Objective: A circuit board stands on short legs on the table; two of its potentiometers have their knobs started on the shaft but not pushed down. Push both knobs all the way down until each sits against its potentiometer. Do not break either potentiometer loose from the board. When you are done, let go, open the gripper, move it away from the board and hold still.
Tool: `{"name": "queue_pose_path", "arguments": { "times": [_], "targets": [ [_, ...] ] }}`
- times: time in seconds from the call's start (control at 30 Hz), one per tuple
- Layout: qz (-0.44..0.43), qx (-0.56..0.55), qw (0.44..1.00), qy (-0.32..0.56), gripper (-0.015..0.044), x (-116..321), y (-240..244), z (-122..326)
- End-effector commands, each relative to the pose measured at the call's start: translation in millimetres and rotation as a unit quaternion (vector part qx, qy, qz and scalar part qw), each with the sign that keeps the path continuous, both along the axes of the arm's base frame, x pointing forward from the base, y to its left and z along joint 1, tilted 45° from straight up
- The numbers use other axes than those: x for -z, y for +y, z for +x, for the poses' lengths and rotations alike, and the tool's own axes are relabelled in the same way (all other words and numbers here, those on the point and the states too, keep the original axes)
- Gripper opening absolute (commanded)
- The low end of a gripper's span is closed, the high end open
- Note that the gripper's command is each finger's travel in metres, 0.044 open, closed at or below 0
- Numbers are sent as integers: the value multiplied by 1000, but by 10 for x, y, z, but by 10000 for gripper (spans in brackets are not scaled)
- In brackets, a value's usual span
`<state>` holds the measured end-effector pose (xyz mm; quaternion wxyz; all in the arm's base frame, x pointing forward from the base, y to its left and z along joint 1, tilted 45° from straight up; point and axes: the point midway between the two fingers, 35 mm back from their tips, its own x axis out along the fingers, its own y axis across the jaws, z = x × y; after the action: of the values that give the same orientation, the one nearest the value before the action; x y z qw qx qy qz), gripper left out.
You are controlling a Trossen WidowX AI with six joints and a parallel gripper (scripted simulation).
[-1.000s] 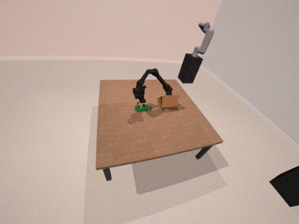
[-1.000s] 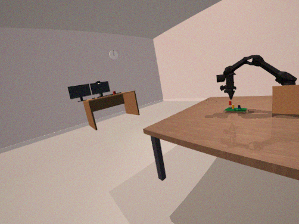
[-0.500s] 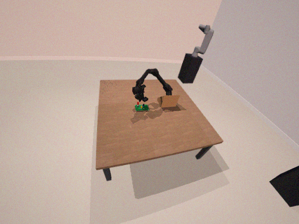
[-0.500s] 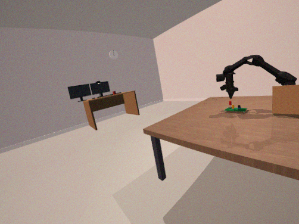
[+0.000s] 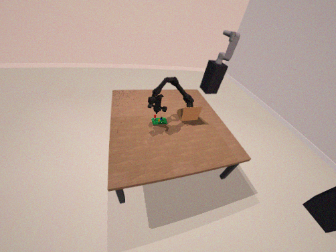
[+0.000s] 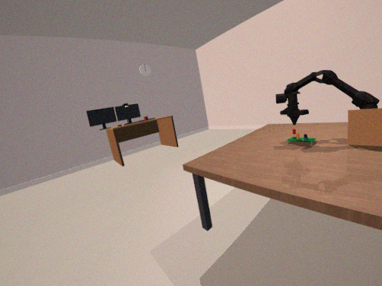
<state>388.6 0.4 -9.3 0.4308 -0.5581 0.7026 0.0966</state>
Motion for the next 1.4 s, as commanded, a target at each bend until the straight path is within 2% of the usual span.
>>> {"name": "queue_pose_path", "arguments": {
  "times": [0.0,0.43,0.9,1.37],
  "targets": [
    [1,-43,998,42,0,-31,0,13],
    [2,-200,959,198,0,-110,-11,42],
    [4,-356,865,353,0,-195,-24,69],
    [4,-363,859,360,0,-52,-172,68]
  ]
}}
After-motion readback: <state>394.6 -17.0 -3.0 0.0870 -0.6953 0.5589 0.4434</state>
